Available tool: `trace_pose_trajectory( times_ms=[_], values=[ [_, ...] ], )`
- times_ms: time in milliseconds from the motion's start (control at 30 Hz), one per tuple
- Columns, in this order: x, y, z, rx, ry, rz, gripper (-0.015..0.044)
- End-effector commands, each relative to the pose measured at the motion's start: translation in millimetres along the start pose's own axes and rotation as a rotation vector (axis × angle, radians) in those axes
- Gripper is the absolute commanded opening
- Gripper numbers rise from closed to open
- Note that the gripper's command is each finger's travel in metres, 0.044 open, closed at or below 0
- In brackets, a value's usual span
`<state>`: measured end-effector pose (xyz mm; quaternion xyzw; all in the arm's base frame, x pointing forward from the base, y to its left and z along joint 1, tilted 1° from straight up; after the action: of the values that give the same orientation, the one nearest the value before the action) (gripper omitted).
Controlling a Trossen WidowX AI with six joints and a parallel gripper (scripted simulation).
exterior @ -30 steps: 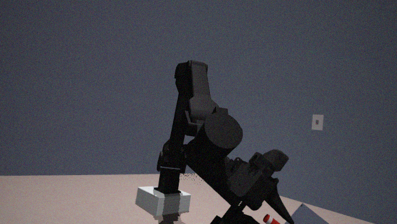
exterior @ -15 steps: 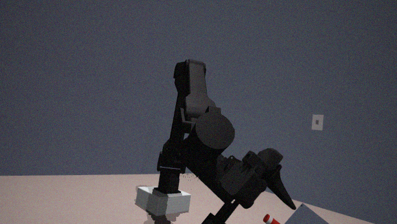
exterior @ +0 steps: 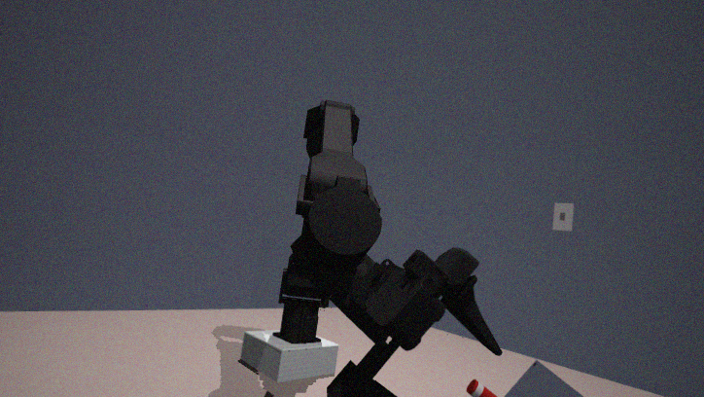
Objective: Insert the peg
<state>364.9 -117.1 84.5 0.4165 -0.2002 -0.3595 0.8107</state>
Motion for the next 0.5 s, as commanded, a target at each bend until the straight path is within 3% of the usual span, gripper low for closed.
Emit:
trace_pose_trajectory(
  times_ms=[0,467],
  values=[
    [3,3,10,0.006,-0.007,0.016,0.044],
    [2,-1,35,0.004,-0.007,0.012,0.044]
  ],
)
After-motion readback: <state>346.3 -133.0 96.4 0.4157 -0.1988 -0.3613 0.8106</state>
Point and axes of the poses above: the point midway between the two fingers, 35 mm back from their tips, its own z axis back along the fingers, its own y axis across the jaws, x = y × z, the point moved 1 cm from there along z, back along the fingers, and after that the axes turned 14 degrees about -z, right-handed, at the moved point
